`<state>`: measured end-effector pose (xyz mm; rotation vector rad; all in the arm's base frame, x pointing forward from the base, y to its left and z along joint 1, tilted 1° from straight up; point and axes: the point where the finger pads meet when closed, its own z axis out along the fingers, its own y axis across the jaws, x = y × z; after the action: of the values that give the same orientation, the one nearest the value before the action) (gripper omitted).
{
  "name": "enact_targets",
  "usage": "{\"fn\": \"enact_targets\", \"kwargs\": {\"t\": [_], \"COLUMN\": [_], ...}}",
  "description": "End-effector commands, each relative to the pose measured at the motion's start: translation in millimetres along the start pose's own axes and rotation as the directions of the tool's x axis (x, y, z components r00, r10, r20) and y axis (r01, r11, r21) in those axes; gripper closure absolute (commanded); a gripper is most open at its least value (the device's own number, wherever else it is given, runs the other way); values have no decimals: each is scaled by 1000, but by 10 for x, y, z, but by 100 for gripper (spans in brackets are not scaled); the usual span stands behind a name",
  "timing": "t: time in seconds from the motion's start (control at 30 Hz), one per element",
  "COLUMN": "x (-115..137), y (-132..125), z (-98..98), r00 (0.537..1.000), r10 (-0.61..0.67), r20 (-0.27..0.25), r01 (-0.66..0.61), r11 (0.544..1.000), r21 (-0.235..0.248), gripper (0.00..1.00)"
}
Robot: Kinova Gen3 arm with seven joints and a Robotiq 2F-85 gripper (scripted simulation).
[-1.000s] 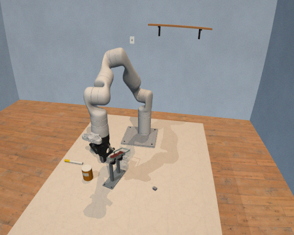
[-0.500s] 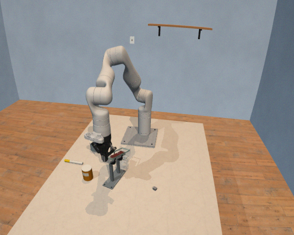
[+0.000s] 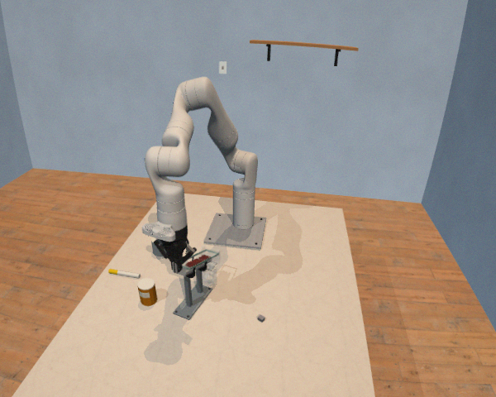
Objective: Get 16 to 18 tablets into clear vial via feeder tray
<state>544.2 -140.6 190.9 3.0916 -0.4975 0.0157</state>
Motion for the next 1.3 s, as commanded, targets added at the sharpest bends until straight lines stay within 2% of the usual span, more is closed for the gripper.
{"fn": "enact_targets", "kwargs": {"t": [0.0,0.47,1.27], "x": [-11,216,220], "y": [4,4,4], "z": [-5,-91,-92], "r00": [1000,1000,1000], "r10": [0,0,0], "r20": [2,2,2], "r01": [0,0,0], "r11": [1000,1000,1000], "r21": [-1,-1,-1], "gripper": [100,100,100]}}
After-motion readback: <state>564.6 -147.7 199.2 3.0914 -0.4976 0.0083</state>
